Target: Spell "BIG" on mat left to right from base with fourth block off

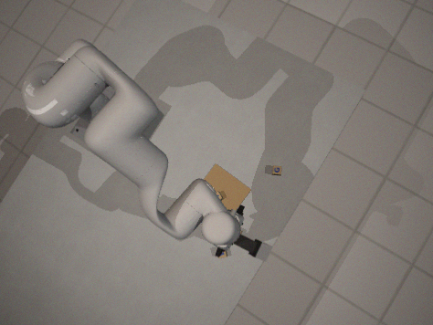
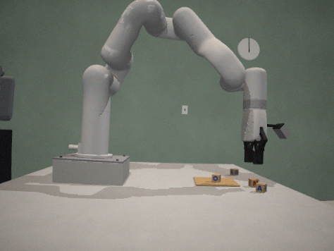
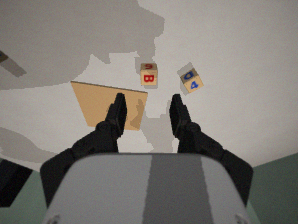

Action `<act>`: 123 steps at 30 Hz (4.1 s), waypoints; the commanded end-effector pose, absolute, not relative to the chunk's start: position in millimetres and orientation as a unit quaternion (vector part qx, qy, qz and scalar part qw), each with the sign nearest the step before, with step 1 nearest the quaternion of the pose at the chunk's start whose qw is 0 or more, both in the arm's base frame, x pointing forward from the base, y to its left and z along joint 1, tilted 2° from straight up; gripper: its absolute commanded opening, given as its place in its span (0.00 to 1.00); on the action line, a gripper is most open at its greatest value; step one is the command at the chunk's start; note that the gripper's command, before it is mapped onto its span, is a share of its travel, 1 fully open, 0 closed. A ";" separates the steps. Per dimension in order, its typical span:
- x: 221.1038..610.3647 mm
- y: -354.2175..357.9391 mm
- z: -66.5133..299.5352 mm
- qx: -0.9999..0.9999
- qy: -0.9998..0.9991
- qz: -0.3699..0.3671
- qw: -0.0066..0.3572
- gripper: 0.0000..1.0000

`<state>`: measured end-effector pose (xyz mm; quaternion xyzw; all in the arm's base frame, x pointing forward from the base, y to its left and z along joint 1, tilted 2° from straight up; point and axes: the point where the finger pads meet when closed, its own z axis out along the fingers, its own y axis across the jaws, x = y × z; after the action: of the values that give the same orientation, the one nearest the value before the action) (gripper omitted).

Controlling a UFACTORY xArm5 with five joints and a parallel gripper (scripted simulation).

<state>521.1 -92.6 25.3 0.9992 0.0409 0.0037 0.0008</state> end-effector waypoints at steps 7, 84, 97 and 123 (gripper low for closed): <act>523.4 -92.8 14.2 0.999 0.041 0.006 0.001 0.63; 525.1 -92.8 -14.9 0.999 0.041 0.006 0.001 0.63; 525.1 -92.8 -14.9 0.999 0.041 0.006 0.001 0.63; 525.1 -92.8 -14.9 0.999 0.041 0.006 0.001 0.63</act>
<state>523.6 -92.5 -16.5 0.9992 0.0409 0.0038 0.0009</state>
